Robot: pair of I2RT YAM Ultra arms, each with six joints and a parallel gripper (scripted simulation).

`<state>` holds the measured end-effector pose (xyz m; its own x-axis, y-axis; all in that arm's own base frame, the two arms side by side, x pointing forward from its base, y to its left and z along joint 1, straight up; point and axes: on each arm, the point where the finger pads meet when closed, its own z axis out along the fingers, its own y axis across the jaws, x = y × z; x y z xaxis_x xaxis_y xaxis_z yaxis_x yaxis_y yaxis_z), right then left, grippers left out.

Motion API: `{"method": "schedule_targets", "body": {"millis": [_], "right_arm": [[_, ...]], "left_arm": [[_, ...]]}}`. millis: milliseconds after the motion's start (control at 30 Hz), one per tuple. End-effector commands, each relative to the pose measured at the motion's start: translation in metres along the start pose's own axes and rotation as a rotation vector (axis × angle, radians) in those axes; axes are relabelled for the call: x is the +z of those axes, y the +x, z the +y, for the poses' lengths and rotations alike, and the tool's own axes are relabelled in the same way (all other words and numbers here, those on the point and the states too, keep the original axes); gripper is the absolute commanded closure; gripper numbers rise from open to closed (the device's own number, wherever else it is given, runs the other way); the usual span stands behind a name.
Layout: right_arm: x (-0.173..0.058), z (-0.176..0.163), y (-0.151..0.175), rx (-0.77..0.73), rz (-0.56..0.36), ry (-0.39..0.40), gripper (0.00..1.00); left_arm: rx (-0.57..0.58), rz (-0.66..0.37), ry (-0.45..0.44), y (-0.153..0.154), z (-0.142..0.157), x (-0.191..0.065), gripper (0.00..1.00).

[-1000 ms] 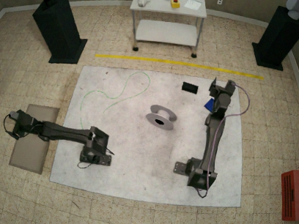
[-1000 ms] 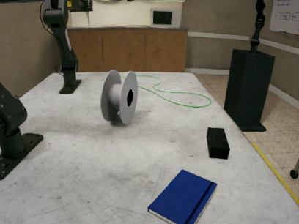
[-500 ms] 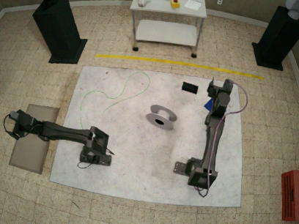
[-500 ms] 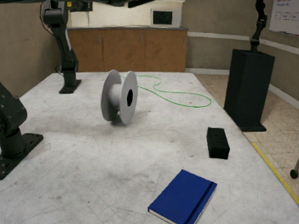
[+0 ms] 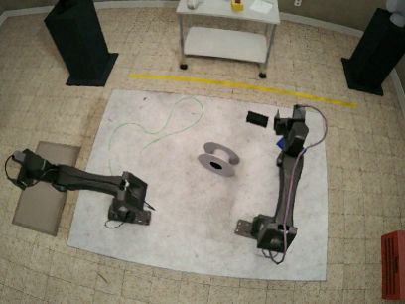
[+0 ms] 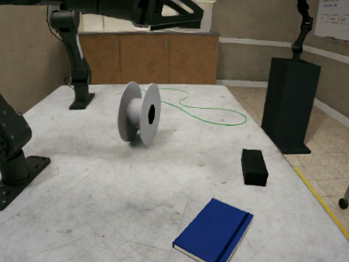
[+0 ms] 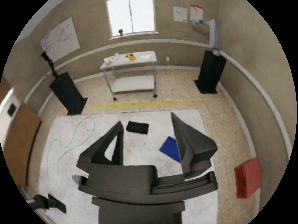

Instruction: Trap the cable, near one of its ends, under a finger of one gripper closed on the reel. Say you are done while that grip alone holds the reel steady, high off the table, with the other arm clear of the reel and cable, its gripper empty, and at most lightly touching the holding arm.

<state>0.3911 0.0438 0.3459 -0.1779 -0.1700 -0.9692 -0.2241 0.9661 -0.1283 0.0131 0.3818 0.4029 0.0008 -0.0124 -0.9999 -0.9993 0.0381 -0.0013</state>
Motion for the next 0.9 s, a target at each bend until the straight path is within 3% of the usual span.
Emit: {"method": "schedule_targets", "body": {"millis": [0,400,467,867], "right_arm": [[0.003,0.018,-0.004,-0.06,0.019,-0.089,0.25],[0.006,0.073,0.036,-0.202,0.141,-0.366,0.25],[0.006,0.073,0.036,-0.202,0.141,-0.366,0.25],[-0.009,0.128,0.072,-0.306,0.213,-0.681,0.25]], "left_arm": [[0.006,-0.007,-0.005,-0.001,0.0,0.002,0.0],[0.006,-0.007,-0.005,-0.001,0.0,0.002,0.0],[0.006,-0.007,-0.005,-0.001,0.0,0.002,0.0],[0.006,-0.007,-0.005,-0.001,0.0,0.002,0.0]]}}
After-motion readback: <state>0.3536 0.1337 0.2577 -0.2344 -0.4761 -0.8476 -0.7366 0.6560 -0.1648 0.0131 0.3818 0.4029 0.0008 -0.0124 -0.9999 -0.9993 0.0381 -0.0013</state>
